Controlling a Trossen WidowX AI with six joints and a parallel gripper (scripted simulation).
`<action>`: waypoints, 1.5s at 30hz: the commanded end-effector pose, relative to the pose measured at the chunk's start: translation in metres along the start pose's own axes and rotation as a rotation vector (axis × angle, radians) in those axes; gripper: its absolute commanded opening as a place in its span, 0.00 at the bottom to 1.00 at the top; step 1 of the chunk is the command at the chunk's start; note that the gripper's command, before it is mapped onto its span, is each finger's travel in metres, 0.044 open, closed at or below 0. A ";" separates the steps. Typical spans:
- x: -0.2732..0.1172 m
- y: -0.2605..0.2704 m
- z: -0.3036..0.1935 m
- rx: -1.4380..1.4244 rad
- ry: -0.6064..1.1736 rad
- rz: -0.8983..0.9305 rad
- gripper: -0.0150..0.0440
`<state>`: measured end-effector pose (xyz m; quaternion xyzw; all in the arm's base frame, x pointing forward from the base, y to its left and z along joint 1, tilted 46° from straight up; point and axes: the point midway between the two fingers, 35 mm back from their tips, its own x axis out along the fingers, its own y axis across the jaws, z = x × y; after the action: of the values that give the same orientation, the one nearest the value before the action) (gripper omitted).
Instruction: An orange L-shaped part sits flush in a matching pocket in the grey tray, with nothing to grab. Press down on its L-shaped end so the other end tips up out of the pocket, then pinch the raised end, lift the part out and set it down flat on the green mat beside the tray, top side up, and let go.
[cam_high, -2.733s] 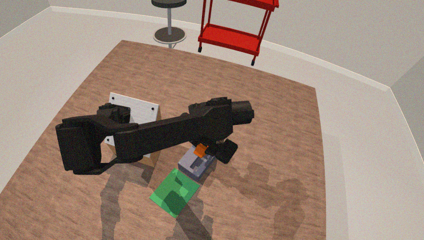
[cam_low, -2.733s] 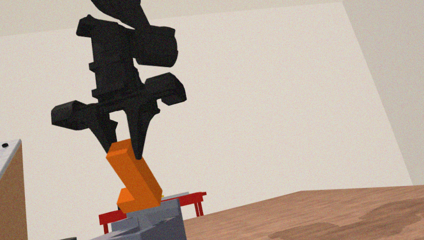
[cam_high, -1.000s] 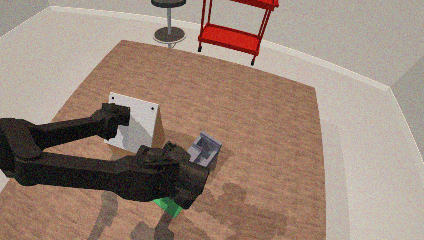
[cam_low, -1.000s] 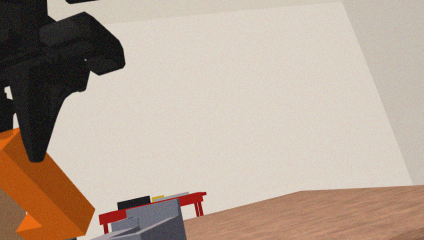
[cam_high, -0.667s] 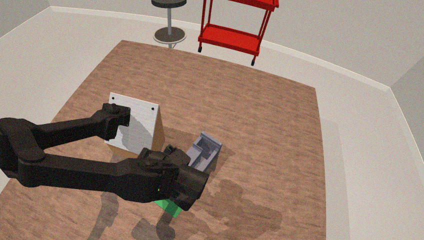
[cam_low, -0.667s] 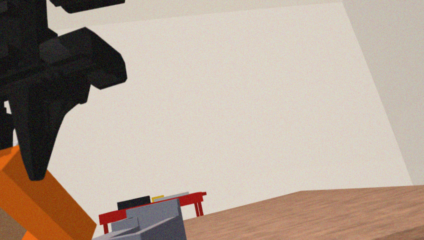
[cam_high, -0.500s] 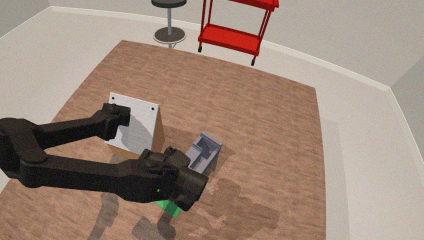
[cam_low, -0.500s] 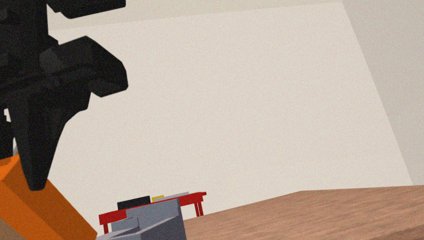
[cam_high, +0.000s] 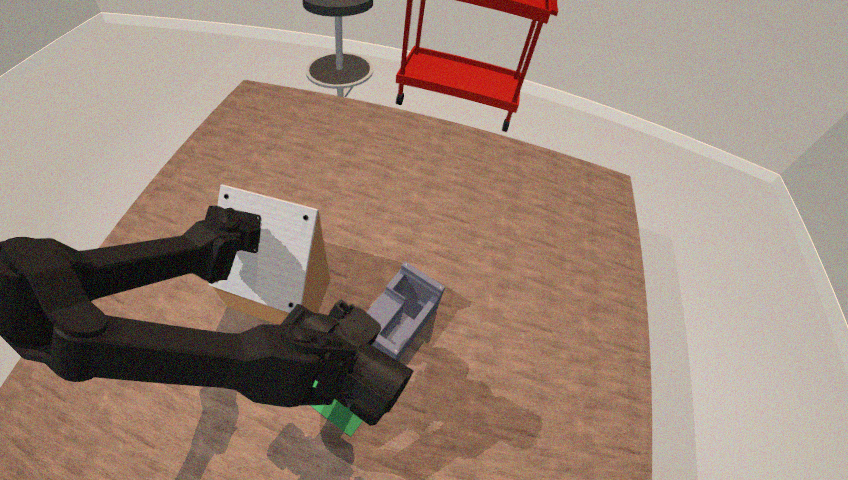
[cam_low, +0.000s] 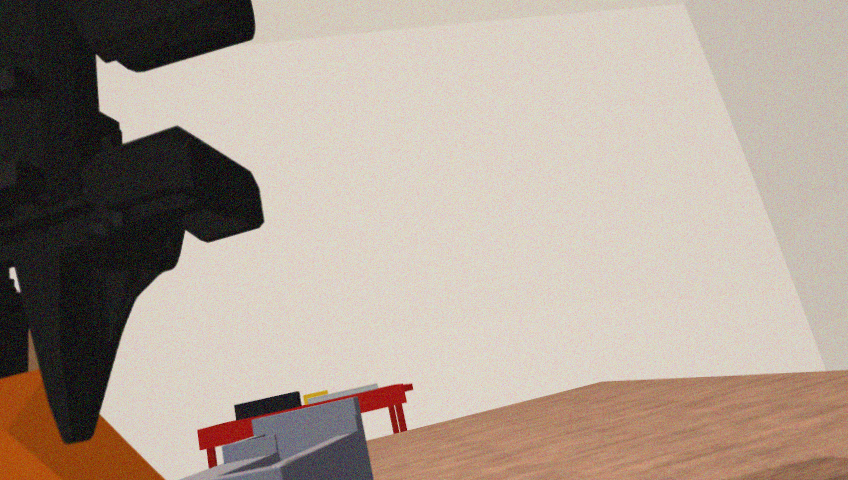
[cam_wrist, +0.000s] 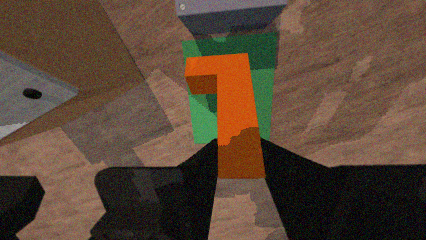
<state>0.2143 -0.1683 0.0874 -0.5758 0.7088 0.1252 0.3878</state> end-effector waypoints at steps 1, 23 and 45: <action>0.007 0.000 0.001 -0.006 -0.005 0.002 0.25; 0.028 0.001 0.001 -0.007 -0.004 0.001 0.25; -0.061 0.001 0.001 -0.007 -0.007 0.003 0.93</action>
<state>0.2180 -0.1496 0.0966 -0.5707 0.7102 0.1392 0.3880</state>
